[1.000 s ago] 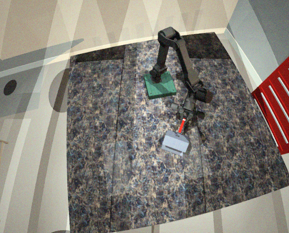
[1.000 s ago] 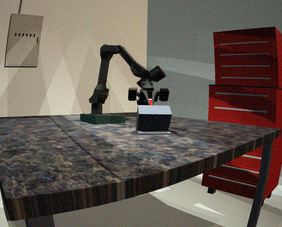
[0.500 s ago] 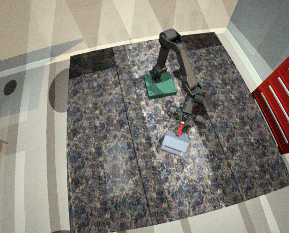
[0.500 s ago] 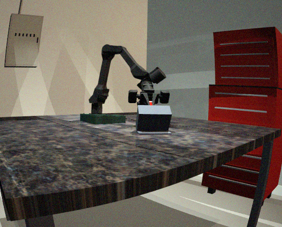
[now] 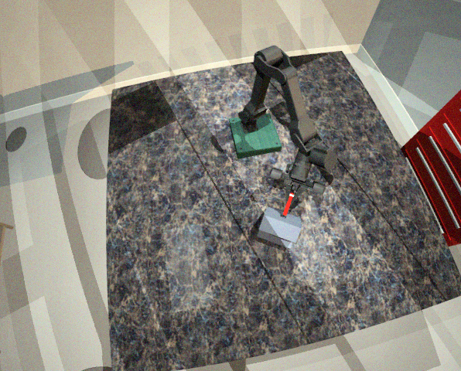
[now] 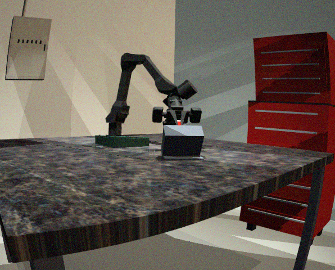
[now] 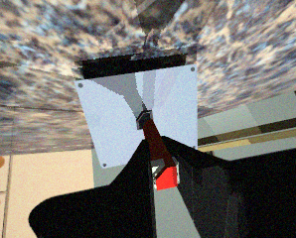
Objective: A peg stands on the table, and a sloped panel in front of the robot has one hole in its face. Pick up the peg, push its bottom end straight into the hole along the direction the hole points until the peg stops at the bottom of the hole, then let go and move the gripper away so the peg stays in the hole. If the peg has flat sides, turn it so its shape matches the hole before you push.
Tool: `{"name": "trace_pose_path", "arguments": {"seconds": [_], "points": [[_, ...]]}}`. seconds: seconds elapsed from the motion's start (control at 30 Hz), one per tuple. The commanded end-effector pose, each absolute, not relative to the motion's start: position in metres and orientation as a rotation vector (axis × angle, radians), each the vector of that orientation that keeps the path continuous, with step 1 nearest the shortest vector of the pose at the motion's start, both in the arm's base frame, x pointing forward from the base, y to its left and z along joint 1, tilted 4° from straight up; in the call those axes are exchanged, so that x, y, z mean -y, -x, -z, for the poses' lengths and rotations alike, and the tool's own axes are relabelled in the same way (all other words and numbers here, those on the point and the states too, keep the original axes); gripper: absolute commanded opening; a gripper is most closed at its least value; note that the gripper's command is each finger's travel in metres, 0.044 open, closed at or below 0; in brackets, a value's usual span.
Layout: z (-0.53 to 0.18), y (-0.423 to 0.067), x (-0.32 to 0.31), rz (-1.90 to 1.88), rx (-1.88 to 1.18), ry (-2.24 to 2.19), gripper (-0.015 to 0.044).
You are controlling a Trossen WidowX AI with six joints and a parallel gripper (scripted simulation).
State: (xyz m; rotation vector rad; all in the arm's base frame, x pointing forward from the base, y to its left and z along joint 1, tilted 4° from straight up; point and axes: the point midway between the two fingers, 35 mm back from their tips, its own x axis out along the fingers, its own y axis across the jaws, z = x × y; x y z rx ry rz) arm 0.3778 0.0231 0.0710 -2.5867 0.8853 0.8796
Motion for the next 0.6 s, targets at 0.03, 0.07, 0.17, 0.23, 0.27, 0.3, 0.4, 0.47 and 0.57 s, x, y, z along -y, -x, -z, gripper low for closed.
{"name": "trace_pose_path", "arguments": {"seconds": [0.03, 0.07, 0.17, 0.23, 0.27, 0.3, 0.4, 0.47, 0.57], "points": [[-0.0709, -0.3773, -0.0233, -0.879, -0.885, 2.586, 0.0000], [-0.0704, -0.3769, -0.0233, -0.879, -0.885, 2.586, 0.0000], [-0.0698, -0.3762, -0.0233, -0.879, -0.885, 2.586, 0.0000], [-0.0692, -0.3756, -0.0232, -0.879, -0.885, 2.586, 0.0000], [-0.0690, -0.3753, -0.0232, -0.879, -0.885, 2.586, 0.0000], [-0.0687, -0.3750, -0.0232, -0.879, -0.885, 2.586, 0.0000], [-0.0678, -0.3741, -0.0231, -0.880, -0.885, 2.586, 0.0000], [-0.0674, -0.3736, -0.0230, -0.880, -0.886, 2.586, 0.0000], [-0.0669, -0.3731, -0.0228, -0.880, -0.886, 2.586, 0.0000]]}}
